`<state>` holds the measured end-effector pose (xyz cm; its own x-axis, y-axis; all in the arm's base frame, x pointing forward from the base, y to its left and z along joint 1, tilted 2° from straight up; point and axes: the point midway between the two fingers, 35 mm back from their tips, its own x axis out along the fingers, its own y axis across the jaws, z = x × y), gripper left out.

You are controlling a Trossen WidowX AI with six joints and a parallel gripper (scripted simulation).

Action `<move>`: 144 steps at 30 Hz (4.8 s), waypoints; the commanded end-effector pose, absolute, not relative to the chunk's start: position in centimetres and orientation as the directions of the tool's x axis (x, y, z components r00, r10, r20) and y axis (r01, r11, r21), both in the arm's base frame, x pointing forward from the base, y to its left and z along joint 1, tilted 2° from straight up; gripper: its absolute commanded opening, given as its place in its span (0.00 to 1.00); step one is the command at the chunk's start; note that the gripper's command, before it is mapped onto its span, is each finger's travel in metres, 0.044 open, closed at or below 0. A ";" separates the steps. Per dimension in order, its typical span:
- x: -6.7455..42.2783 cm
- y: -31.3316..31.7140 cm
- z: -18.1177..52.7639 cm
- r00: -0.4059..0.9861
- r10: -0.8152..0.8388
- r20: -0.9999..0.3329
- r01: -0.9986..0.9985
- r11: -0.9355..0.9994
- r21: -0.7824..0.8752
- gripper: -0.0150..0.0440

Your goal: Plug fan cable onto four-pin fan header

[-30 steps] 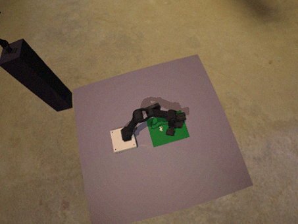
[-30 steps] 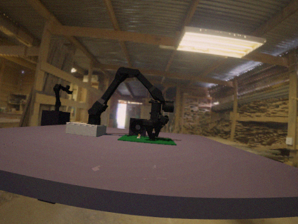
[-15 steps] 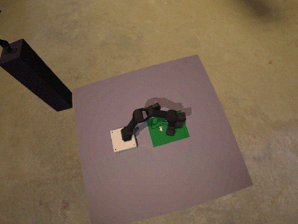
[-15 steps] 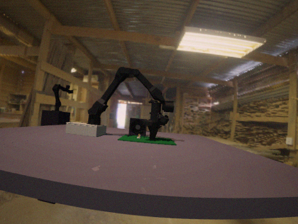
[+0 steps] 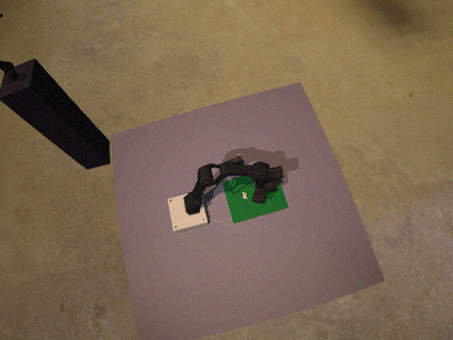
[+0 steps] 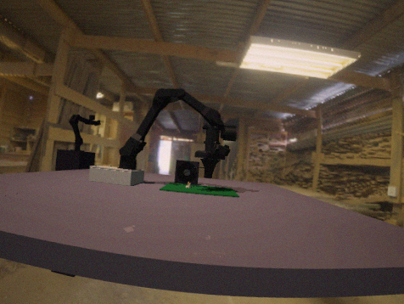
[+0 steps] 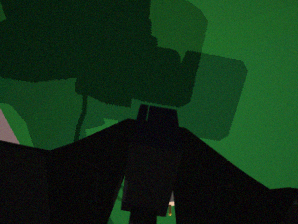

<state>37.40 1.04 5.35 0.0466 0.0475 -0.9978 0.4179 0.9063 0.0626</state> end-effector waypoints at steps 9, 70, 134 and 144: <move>35.4 1.3 5.6 0.038 0.042 -0.998 0.661 0.749 0.057 0.25; 28.4 1.3 3.8 0.032 0.042 -0.999 0.992 -0.126 0.026 0.25; 28.2 1.3 2.7 0.032 0.042 -0.999 0.992 -0.126 0.026 0.25; 28.3 1.3 2.5 0.032 0.042 -0.999 0.992 -0.127 0.026 0.25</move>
